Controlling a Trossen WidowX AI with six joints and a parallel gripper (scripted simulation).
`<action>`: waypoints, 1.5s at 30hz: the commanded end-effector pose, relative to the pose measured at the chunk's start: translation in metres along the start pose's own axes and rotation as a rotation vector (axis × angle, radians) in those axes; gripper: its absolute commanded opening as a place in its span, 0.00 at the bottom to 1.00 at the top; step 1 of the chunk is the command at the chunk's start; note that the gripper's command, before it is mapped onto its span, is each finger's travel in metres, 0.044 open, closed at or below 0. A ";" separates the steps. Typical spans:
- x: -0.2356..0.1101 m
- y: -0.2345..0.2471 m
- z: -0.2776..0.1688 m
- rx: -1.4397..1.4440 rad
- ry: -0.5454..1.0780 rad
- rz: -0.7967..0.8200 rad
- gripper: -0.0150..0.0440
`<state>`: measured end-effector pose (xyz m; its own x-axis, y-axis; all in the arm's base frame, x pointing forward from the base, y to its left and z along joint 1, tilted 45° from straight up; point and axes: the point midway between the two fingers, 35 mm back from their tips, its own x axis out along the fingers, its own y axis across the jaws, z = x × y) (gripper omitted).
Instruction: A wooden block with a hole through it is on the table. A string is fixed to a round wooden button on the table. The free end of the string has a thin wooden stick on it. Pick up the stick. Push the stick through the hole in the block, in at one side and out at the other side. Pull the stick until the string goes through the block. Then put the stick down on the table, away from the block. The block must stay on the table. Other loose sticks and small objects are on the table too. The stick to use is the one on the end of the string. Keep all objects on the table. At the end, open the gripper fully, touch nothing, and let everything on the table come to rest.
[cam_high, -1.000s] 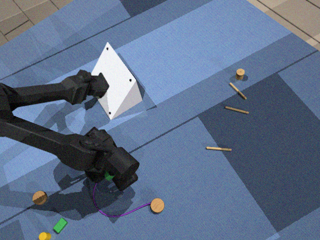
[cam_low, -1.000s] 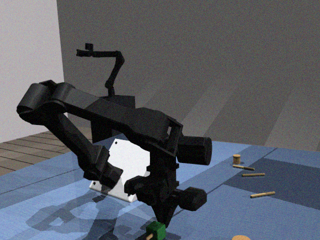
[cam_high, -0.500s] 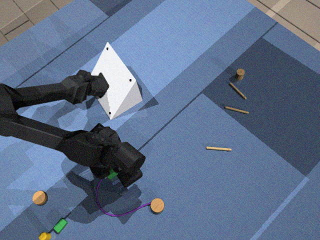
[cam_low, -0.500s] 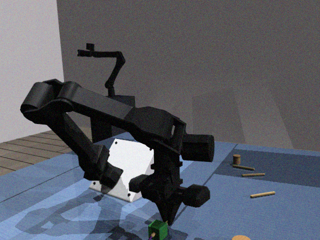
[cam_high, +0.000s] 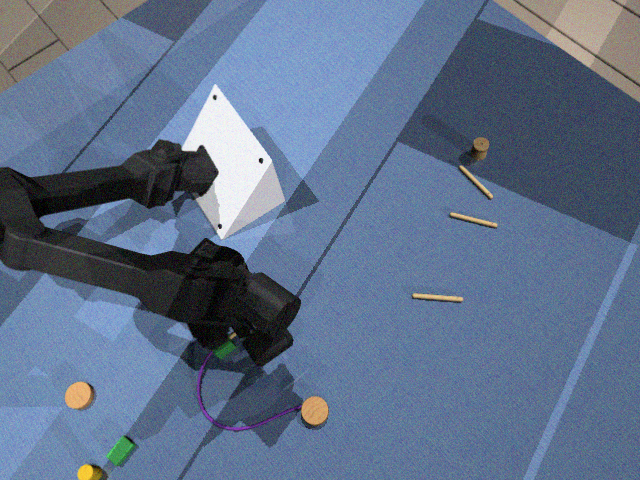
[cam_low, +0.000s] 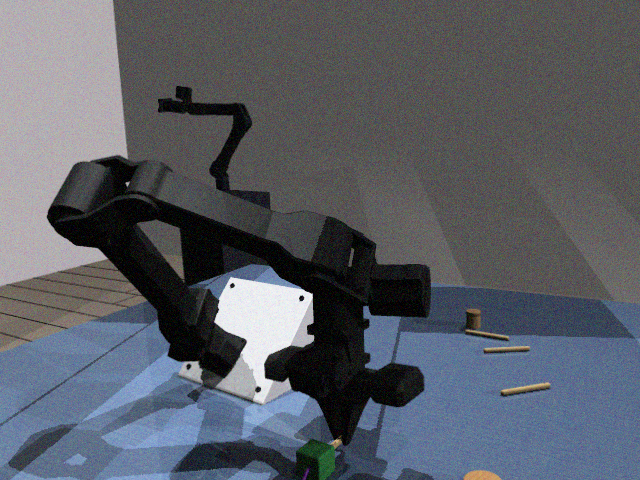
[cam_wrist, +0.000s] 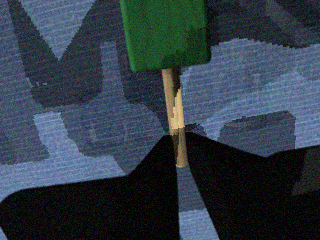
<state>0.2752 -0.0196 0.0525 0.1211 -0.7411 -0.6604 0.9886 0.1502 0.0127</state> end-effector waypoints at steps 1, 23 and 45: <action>0.001 -0.001 -0.006 -0.001 0.002 -0.002 0.25; -0.001 -0.001 -0.029 -0.040 0.008 0.019 0.25; -0.002 -0.004 -0.052 -0.045 0.008 0.040 0.25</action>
<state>0.2674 0.0133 0.0192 0.1624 -0.7294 -0.6645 0.9773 0.2118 0.0063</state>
